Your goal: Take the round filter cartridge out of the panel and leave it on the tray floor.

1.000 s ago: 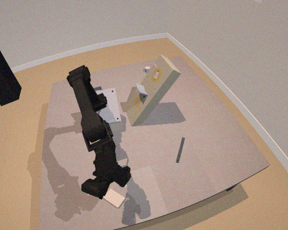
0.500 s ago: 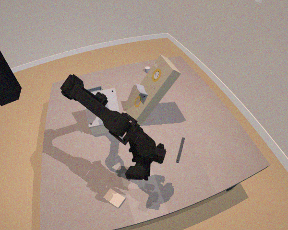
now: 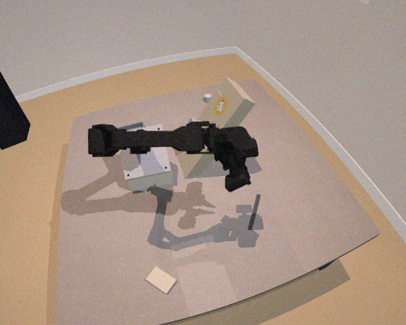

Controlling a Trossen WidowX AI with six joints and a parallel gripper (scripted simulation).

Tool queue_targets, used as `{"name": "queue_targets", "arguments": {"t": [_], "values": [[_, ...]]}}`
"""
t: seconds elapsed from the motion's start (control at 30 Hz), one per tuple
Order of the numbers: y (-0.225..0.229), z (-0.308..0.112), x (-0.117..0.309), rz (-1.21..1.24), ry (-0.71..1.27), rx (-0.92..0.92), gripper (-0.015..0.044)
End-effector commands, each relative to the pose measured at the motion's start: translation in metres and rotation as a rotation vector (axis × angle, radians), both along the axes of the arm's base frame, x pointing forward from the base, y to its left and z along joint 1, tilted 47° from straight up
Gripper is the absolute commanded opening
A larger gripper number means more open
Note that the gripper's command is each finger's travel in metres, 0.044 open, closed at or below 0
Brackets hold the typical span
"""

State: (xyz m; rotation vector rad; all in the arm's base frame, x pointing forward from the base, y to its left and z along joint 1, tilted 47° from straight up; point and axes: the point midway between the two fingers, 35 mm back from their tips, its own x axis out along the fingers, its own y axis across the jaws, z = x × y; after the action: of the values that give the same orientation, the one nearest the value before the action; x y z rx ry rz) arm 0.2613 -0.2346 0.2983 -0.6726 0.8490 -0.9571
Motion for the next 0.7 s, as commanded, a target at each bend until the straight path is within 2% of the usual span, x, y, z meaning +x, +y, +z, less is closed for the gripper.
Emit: {"name": "queue_targets", "arguments": {"t": [0.0, 0.17, 0.4, 0.67], "values": [[0.053, -0.034, 0.039, 0.151, 0.029, 0.035, 0.0098], [0.116, -0.072, 0.064, 0.279, 0.057, 0.049, 0.0098], [0.213, -0.121, 0.075, 0.498, 0.133, 0.021, 0.0098], [0.281, -0.200, 0.032, 0.670, 0.360, -0.097, 0.0098]]}}
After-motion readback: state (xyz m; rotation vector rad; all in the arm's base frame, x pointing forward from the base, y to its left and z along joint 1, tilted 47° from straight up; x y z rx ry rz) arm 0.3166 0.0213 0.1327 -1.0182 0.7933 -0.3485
